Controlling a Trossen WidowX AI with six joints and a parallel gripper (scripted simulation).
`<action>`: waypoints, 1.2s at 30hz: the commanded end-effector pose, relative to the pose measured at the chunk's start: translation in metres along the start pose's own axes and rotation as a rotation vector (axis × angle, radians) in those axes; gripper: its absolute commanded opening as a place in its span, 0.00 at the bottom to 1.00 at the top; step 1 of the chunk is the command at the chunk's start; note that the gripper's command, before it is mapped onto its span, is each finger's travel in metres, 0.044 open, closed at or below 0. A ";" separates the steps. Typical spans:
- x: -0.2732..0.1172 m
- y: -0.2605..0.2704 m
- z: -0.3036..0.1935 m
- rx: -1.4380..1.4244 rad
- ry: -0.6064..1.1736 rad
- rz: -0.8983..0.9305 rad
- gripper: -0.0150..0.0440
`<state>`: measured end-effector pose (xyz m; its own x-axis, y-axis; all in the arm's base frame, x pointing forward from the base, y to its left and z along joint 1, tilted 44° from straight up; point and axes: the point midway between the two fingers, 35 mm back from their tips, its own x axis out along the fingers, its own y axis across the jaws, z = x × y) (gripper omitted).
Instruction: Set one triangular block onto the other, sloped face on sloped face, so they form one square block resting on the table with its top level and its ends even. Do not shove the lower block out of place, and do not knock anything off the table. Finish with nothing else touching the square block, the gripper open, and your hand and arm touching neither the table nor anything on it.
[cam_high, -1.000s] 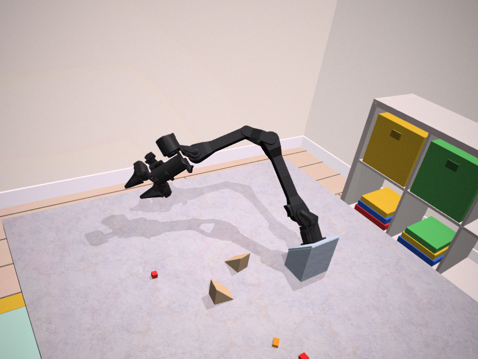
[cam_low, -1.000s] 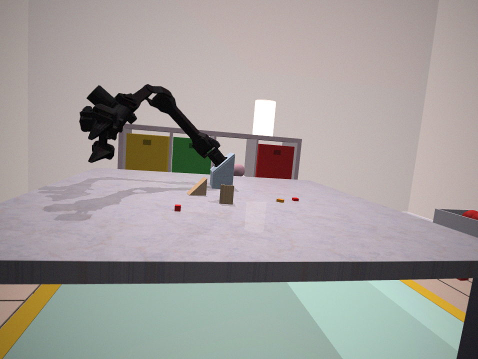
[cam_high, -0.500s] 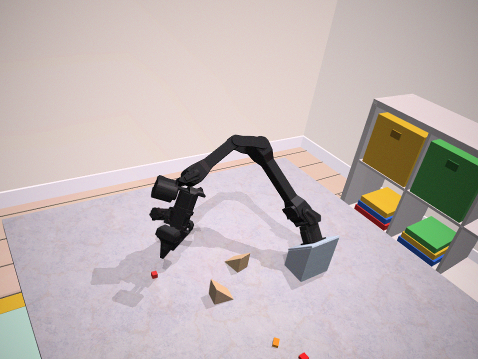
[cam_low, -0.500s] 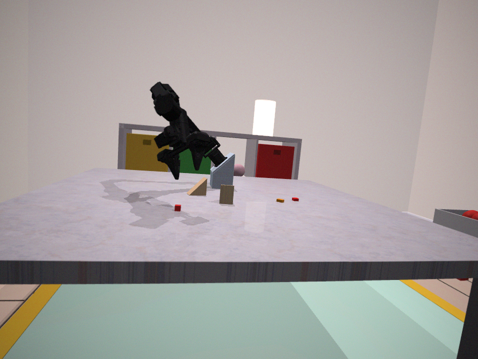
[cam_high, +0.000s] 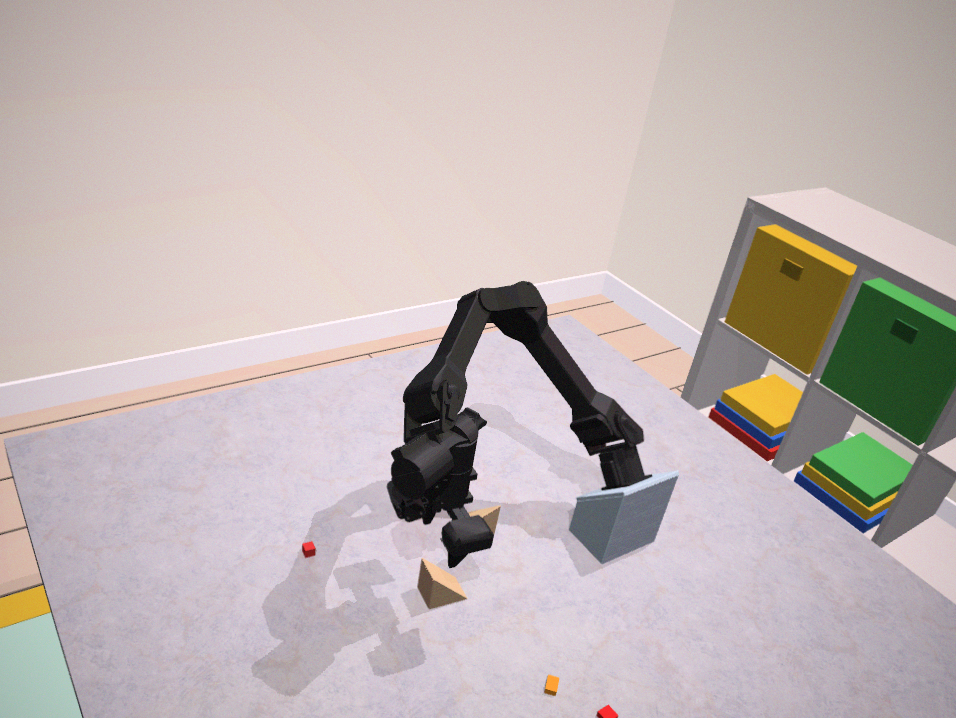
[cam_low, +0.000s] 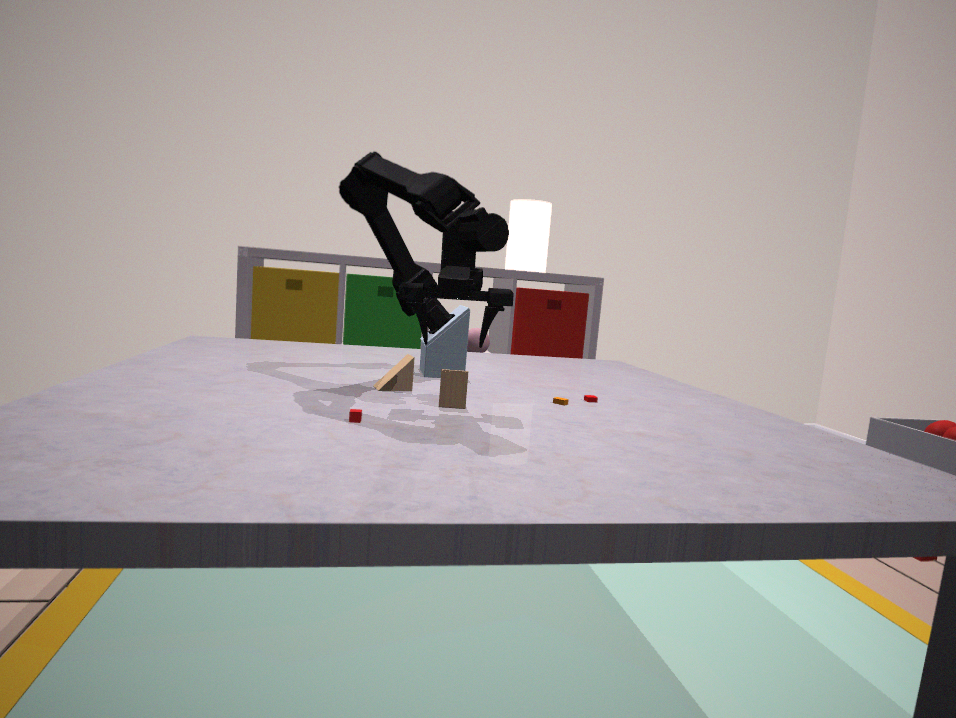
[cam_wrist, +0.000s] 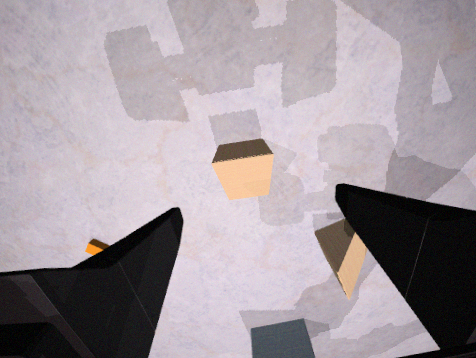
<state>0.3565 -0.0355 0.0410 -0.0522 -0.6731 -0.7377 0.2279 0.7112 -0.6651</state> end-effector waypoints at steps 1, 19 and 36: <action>-0.001 -0.003 -0.002 -0.009 0.003 -0.019 1.00; 0.028 0.001 -0.001 -0.009 0.003 -0.017 1.00; 0.055 0.003 -0.001 -0.009 0.002 -0.018 1.00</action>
<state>0.3559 -0.0661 0.0032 -0.0538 -0.6811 -0.7302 0.2277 0.7037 -0.6731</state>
